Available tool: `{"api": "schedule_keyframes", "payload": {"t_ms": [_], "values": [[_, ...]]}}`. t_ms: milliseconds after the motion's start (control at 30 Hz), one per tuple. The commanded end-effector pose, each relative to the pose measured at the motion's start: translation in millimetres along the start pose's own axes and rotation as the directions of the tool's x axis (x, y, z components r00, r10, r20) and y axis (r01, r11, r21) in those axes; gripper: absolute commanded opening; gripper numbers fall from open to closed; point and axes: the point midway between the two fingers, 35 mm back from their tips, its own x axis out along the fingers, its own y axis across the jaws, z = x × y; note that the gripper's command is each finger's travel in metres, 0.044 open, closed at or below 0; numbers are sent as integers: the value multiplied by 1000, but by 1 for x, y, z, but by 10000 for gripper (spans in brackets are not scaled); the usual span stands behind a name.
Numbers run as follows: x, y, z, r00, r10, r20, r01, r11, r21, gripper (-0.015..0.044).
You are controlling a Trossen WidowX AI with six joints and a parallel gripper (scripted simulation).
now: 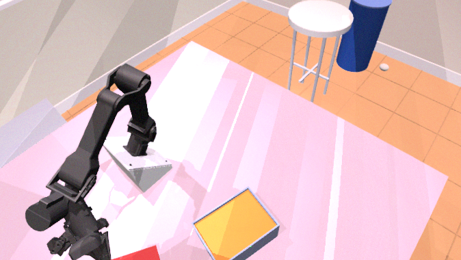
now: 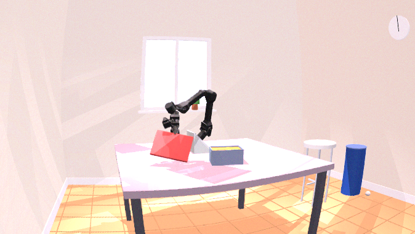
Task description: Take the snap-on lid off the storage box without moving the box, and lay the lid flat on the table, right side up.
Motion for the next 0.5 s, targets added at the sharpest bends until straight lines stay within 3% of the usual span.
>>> {"api": "schedule_keyframes", "payload": {"t_ms": [0, 467], "values": [[2, -2, 0, 1000, 4, -1, -4, 1000, -1, 0], [10, -10, 0, 1000, 4, -2, -4, 1000, -1, 0]]}}
